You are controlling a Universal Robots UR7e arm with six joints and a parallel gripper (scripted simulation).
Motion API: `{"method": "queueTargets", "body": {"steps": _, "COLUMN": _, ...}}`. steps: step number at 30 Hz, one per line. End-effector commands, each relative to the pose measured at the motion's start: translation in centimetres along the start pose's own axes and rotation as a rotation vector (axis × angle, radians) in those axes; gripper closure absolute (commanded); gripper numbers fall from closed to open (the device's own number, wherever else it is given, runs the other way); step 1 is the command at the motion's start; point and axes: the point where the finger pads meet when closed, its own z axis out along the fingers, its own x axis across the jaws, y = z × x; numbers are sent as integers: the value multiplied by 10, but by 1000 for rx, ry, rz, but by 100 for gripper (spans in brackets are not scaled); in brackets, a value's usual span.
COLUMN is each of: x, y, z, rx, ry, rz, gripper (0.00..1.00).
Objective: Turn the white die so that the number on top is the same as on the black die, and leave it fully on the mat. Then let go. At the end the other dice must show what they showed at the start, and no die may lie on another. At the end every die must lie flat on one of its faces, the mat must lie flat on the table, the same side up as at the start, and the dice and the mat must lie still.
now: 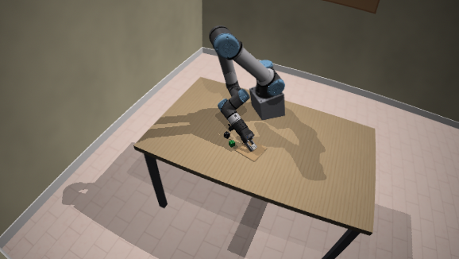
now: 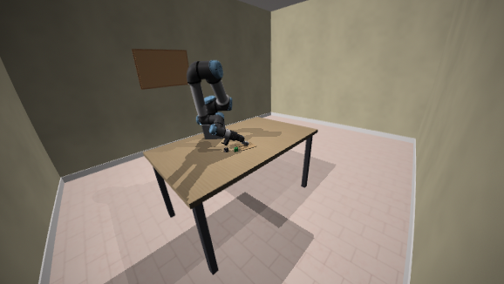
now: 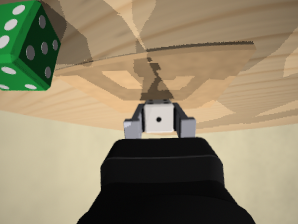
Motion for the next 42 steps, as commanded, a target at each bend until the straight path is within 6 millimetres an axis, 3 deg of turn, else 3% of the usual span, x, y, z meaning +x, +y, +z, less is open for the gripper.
{"method": "queueTargets", "body": {"steps": 1, "x": 0, "y": 0, "z": 0, "rx": 0, "ry": 0, "rz": -1, "gripper": 43}}
{"method": "queueTargets", "body": {"steps": 3, "x": 0, "y": 0, "z": 0, "rx": 0, "ry": 0, "rz": -1, "gripper": 43}}
{"method": "queueTargets", "body": {"steps": 7, "x": 0, "y": 0, "z": 0, "rx": 0, "ry": 0, "rz": -1, "gripper": 31}}
{"method": "queueTargets", "body": {"steps": 11, "x": 0, "y": 0, "z": 0, "rx": 0, "ry": 0, "rz": -1, "gripper": 31}}
{"method": "queueTargets", "body": {"steps": 12, "x": 0, "y": 0, "z": 0, "rx": 0, "ry": 0, "rz": -1, "gripper": 25}}
{"method": "queueTargets", "body": {"steps": 14, "x": 0, "y": 0, "z": 0, "rx": 0, "ry": 0, "rz": -1, "gripper": 25}}
{"method": "queueTargets", "body": {"steps": 18, "x": 0, "y": 0, "z": 0, "rx": 0, "ry": 0, "rz": -1, "gripper": 13}}
{"method": "queueTargets", "body": {"steps": 42, "x": 0, "y": 0, "z": 0, "rx": 0, "ry": 0, "rz": -1, "gripper": 13}}
